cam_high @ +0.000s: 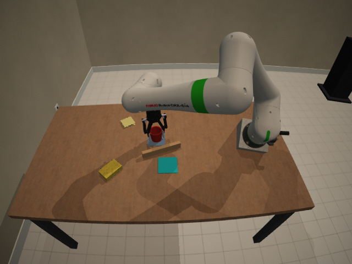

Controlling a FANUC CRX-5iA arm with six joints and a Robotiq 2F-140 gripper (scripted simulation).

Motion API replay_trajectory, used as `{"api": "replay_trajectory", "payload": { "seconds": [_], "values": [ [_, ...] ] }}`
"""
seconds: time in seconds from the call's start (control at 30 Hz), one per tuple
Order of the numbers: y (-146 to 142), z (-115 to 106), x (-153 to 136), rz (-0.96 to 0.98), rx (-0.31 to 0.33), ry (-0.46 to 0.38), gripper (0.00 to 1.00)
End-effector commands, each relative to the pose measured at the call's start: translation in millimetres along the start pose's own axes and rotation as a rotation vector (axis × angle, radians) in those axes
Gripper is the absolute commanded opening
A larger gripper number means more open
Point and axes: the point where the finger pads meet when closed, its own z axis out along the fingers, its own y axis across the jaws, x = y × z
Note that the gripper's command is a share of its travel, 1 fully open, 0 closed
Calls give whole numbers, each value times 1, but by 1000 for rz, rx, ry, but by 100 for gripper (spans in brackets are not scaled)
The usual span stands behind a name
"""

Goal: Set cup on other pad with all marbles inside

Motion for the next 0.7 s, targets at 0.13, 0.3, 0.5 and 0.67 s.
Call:
{"api": "replay_trajectory", "payload": {
  "seconds": [0.13, 0.3, 0.5, 0.67],
  "values": [
    [0, 0, -1, -46, -36, 30, 49],
    [-1, -4, -1, -46, -36, 30, 49],
    [-1, -17, -1, -46, -36, 30, 49],
    [-1, -29, -1, -46, -36, 30, 49]
  ]
}}
